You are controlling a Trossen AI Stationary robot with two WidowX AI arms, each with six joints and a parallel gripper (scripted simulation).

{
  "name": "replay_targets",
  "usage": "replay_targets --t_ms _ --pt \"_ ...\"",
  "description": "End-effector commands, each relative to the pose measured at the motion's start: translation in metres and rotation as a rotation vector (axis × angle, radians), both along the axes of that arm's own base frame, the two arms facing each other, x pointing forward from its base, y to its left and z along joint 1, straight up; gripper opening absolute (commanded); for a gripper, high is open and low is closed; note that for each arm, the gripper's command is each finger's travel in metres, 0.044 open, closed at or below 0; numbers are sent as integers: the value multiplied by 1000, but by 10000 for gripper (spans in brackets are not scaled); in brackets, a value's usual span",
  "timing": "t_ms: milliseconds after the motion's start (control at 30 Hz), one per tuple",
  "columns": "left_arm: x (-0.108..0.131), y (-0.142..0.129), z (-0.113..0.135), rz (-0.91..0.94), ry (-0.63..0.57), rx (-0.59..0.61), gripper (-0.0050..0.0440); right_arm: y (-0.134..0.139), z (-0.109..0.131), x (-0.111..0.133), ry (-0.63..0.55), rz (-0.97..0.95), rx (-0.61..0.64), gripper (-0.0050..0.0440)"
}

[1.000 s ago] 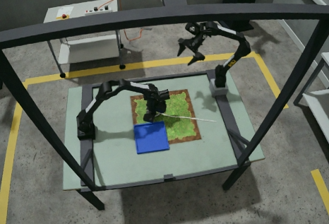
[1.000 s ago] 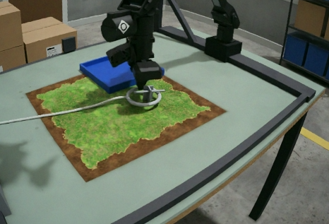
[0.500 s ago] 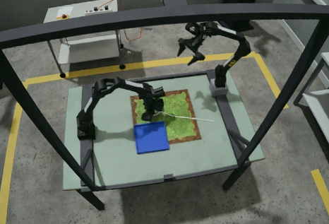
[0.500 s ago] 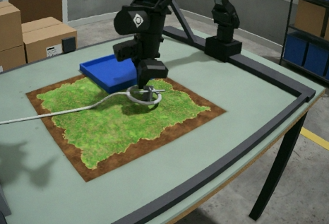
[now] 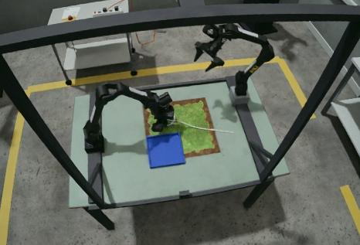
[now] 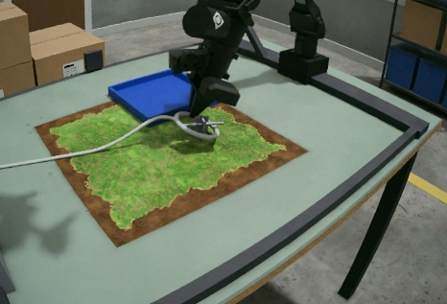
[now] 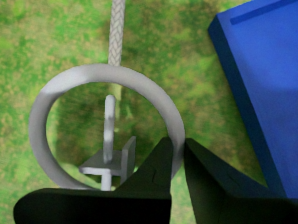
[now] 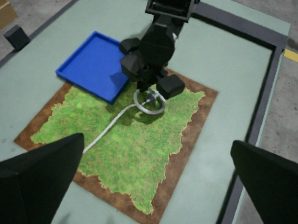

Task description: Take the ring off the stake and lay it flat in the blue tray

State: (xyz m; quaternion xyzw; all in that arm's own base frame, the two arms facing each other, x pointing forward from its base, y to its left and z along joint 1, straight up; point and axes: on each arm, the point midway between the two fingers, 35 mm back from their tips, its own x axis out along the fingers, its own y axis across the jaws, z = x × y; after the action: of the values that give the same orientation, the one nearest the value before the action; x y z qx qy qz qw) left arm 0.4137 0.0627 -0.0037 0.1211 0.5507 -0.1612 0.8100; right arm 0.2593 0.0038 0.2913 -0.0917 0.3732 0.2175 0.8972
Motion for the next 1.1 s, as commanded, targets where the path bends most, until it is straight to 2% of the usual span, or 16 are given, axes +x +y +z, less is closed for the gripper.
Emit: replay_targets --t_ms 0,567,833,1067 --pt "4 0 15 -4 -56 1 -50 0 5 -1 -14 0 -3 440" --pt "4 0 15 -6 -56 2 -50 0 5 -1 -14 0 -3 440" --pt "-21 11 13 -5 -55 3 -50 0 5 -1 -14 0 -3 440" --pt "-21 9 13 -6 -56 3 -50 0 5 -1 -14 0 -3 440"
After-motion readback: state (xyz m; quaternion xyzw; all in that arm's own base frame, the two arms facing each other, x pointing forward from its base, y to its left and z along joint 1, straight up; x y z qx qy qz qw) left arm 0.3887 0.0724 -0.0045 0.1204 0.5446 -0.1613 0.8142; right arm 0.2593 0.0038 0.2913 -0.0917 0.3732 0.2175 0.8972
